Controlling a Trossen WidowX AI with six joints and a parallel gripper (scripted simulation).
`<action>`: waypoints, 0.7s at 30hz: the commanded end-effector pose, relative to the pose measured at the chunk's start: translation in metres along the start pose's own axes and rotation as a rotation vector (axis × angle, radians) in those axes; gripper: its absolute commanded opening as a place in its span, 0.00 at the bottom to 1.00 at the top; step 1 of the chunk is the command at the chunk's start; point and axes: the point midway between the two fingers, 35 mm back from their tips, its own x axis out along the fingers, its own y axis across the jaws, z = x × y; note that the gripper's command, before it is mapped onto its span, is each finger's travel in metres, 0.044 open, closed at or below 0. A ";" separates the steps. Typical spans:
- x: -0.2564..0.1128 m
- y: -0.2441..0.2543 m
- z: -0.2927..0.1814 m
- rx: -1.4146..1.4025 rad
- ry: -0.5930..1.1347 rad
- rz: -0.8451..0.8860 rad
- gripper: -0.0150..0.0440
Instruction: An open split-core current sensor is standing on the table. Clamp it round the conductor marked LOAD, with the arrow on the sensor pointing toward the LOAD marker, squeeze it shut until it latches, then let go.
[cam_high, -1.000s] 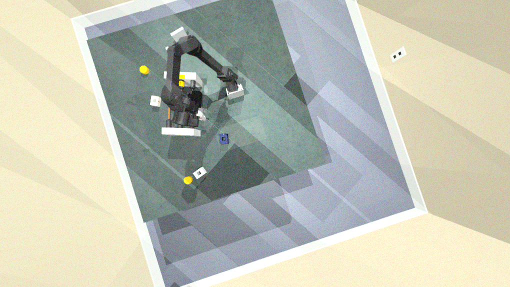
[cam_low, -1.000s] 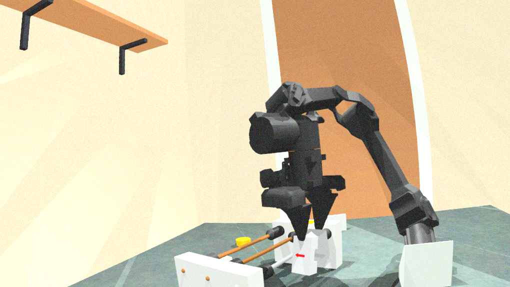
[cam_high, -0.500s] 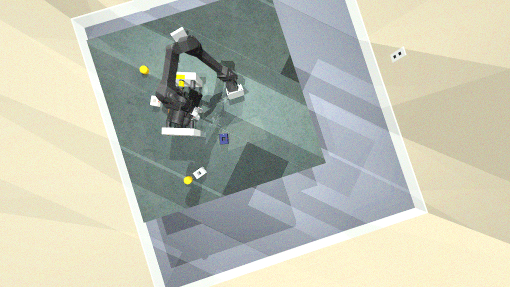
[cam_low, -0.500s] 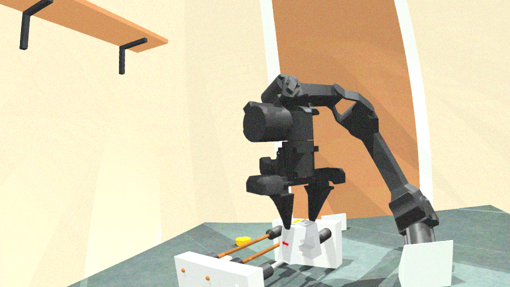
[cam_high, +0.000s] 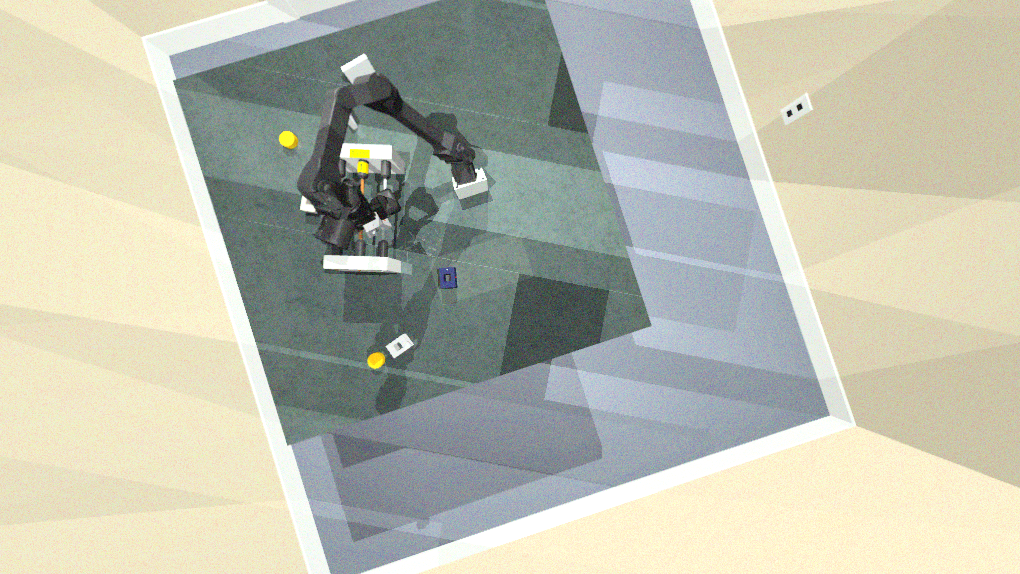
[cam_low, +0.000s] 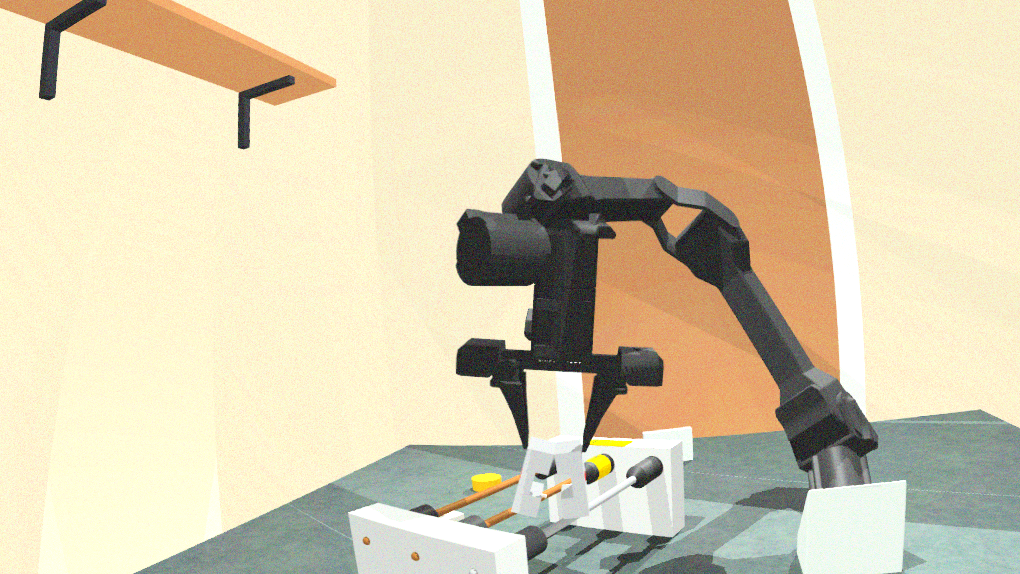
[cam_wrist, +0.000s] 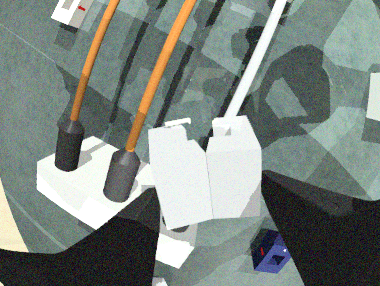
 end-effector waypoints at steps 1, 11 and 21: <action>0.001 0.011 0.007 0.165 -0.014 0.031 0.25; 0.005 0.033 0.026 0.551 -0.043 0.095 0.25; 0.014 0.035 0.027 0.558 -0.042 0.097 0.25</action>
